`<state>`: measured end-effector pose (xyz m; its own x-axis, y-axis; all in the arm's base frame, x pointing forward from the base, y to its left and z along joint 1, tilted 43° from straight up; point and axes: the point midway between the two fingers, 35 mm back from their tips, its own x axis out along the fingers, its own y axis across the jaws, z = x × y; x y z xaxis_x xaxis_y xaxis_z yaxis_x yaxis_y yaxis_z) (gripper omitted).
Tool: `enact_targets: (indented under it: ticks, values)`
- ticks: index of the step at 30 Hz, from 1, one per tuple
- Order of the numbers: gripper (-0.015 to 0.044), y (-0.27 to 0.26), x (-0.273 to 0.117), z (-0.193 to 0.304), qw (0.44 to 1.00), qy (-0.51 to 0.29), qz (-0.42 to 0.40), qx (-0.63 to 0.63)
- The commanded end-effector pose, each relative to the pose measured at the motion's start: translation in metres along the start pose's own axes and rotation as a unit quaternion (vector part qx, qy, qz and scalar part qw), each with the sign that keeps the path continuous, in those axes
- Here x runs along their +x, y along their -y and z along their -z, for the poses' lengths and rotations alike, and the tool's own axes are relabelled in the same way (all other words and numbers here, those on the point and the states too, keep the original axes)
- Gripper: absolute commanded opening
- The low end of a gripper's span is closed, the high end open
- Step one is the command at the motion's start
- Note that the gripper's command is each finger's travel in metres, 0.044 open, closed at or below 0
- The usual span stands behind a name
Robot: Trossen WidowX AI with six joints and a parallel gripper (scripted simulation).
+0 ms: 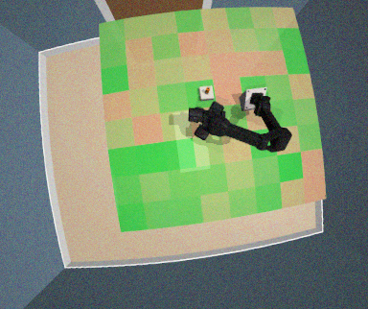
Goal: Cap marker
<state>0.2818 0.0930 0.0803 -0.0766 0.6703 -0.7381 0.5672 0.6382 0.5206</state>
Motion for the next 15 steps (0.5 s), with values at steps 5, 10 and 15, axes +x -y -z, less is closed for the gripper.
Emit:
enact_targets:
  ticks: [5,10,15]
  values:
    - [0.0248,0.0,0.013,0.0,1.0,-0.002,-0.001,0.004]
    - [0.0248,0.0,0.021,-0.001,1.0,-0.002,-0.001,0.003]
    - [0.0248,0.0,0.029,-0.001,1.0,-0.002,-0.001,0.003]
